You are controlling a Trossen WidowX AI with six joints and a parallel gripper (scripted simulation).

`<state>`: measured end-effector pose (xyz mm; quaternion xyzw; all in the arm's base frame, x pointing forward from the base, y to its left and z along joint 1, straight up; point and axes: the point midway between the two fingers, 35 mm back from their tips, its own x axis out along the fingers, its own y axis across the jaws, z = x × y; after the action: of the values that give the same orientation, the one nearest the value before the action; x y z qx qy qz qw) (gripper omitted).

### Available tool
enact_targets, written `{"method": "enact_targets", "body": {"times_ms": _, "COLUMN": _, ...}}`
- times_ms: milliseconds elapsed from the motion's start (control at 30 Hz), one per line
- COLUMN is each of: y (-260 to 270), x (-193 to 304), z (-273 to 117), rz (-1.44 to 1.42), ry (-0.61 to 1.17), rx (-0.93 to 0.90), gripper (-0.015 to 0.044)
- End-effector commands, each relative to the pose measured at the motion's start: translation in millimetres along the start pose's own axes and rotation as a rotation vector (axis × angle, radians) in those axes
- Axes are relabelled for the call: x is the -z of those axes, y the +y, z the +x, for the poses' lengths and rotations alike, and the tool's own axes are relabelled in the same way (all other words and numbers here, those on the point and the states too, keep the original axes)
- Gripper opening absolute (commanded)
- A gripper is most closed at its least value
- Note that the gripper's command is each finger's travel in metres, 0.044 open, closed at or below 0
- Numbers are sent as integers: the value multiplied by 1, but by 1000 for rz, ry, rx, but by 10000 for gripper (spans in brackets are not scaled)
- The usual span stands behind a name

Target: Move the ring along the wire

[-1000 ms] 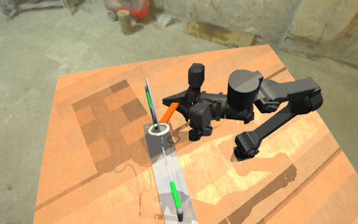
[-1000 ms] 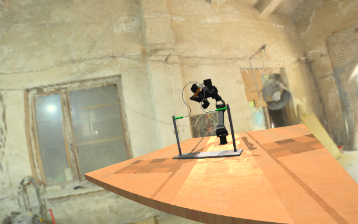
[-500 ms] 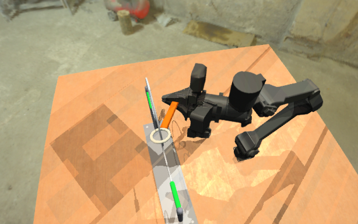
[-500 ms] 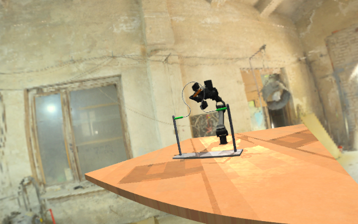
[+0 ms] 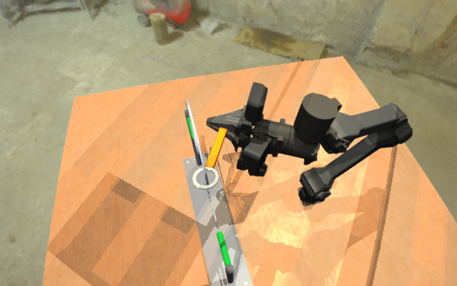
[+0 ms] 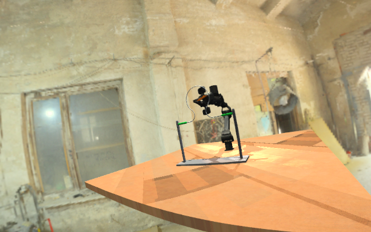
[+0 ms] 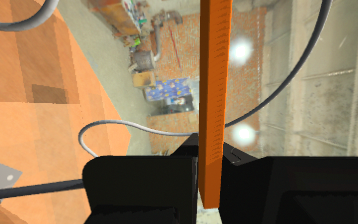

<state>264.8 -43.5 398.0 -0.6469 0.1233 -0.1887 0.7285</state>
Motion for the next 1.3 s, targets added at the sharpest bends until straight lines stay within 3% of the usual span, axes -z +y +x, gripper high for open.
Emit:
{"method": "enact_targets", "body": {"times_ms": 0, "y": -1, "x": 0, "z": -1, "rz": -50, "ry": -11, "rx": 29, "gripper": -150}}
{"method": "enact_targets", "body": {"times_ms": 1267, "y": -14, "x": -3, "z": -1, "rz": -465, "ry": -61, "rx": 267, "gripper": -150}}
